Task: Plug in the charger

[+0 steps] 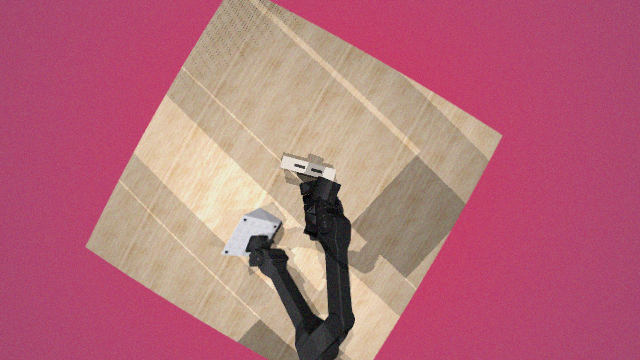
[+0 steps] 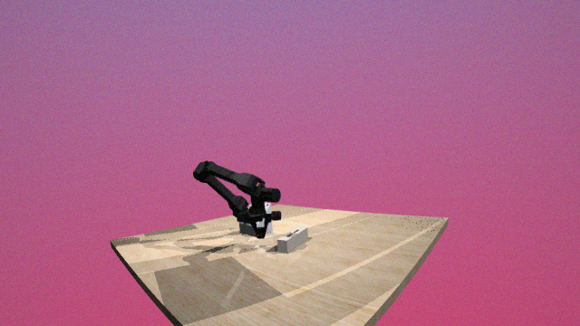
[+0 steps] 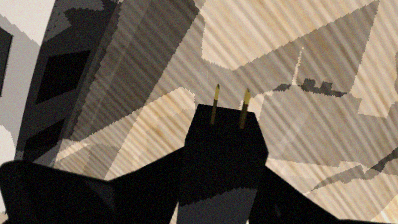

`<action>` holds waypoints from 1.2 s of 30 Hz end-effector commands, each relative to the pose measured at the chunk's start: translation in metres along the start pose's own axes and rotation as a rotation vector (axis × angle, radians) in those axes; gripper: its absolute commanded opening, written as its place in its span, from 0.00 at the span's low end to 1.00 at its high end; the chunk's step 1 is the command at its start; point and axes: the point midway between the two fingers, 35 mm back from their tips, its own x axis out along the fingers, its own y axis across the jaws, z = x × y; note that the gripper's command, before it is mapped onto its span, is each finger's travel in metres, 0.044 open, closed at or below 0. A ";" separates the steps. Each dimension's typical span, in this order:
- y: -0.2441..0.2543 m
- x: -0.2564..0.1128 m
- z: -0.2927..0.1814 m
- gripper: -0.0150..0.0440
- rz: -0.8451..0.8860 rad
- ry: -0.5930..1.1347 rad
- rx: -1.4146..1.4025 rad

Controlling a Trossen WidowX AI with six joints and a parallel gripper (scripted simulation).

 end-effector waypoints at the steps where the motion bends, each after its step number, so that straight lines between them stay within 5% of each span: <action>1: 0.000 -0.013 -0.001 0.25 0.000 0.002 0.003; 36: 0.031 0.015 -0.040 0.25 -0.036 -0.001 -0.606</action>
